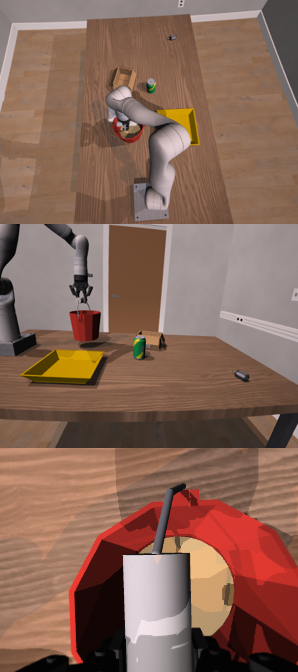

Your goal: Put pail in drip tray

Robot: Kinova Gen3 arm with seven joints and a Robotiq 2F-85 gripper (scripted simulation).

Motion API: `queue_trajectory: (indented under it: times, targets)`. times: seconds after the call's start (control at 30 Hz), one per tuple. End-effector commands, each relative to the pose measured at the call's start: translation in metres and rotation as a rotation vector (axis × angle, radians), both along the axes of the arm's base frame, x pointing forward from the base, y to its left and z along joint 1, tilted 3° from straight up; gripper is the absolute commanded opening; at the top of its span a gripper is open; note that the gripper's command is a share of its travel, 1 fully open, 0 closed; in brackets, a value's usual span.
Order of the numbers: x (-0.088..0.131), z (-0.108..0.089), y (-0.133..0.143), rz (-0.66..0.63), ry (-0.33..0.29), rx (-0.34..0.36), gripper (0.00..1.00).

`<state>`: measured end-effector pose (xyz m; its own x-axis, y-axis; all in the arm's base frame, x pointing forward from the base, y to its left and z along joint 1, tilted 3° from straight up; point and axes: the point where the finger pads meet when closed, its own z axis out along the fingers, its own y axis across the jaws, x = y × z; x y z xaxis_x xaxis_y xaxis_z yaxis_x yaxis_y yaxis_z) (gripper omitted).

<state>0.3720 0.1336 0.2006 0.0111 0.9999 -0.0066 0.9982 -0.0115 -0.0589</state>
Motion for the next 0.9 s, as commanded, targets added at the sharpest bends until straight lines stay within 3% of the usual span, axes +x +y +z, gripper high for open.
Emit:
queue_trajectory:
  times: [0.0, 0.87]
  targets:
    - [0.003, 0.008, 0.0, -0.003, -0.01, 0.001, 0.1]
    - [0.004, 0.034, 0.0, -0.003, -0.01, 0.001, 0.1]
